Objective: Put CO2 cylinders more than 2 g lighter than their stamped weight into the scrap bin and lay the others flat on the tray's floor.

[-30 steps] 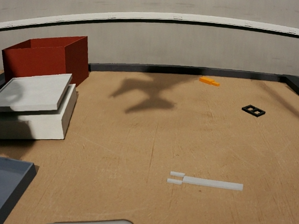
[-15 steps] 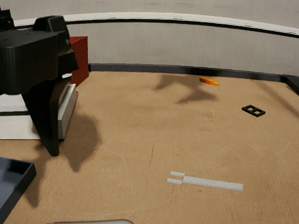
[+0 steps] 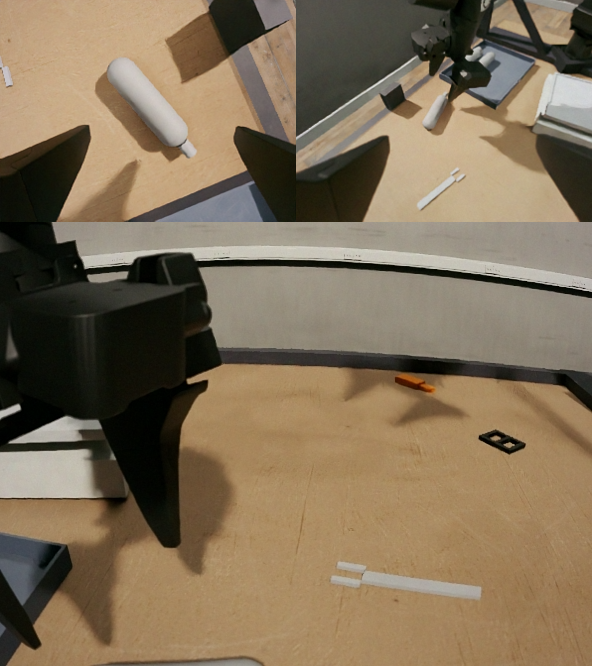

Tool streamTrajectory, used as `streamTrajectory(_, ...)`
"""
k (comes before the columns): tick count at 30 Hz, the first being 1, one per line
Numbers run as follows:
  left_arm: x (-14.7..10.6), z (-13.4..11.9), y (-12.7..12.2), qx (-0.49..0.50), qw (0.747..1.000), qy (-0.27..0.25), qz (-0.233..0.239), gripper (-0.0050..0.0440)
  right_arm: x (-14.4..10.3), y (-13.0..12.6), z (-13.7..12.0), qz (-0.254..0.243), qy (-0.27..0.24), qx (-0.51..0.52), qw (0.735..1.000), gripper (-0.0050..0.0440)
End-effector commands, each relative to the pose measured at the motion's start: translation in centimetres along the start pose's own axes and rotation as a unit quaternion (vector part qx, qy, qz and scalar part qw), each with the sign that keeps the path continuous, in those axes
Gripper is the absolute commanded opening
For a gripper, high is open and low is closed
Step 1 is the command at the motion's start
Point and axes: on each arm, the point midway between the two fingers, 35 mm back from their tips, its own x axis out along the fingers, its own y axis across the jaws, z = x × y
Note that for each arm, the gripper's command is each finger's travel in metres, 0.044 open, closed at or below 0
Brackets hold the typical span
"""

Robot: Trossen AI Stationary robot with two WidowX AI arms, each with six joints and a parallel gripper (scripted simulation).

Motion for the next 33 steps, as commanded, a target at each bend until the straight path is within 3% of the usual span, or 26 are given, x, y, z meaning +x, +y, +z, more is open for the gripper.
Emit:
streamTrajectory(1, -1.0, 0.8, 0.0, 0.000, 1.000, -0.016, 0.000, 0.0440, -0.9, 0.2, 0.7, 0.002, -0.013, -0.002, 1.000, 0.0440)
streamTrajectory(3, -1.0, 0.8, 0.0, 0.000, 1.000, -0.016, 0.000, 0.0440, -0.9, 0.2, 0.7, 0.002, -0.013, -0.002, 1.000, 0.0440)
streamTrajectory(7, -0.6, 0.9, 0.0, 0.020, 1.000, -0.011, -0.001, 0.0344, -0.7, 0.1, 1.0, 0.001, -0.014, -0.001, 1.000, 0.0440)
streamTrajectory(11, -0.4, 1.0, -0.1, 0.103, 0.995, 0.001, -0.002, 0.0251, -0.7, 0.1, 1.0, 0.001, -0.014, -0.001, 1.000, 0.0440)
streamTrajectory(18, 0.1, 1.0, -0.3, 0.245, 0.969, 0.020, -0.008, 0.0251, -0.7, 0.1, 1.0, 0.001, -0.014, -0.001, 1.000, 0.0440)
streamTrajectory(25, 0.6, 1.1, -0.4, 0.414, 0.909, 0.042, -0.022, 0.0251, -0.7, 0.1, 1.0, 0.001, -0.014, -0.001, 1.000, 0.0440)
streamTrajectory(31, 1.0, 1.0, -0.6, 0.538, 0.840, 0.055, -0.039, 0.0251, -0.7, 0.1, 1.0, 0.001, -0.014, -0.001, 1.000, 0.0440)
streamTrajectory(33, 1.0, 1.0, -0.6, 0.538, 0.840, 0.055, -0.039, 0.0251, -0.7, 0.1, 1.0, 0.001, -0.014, -0.001, 1.000, 0.0440)
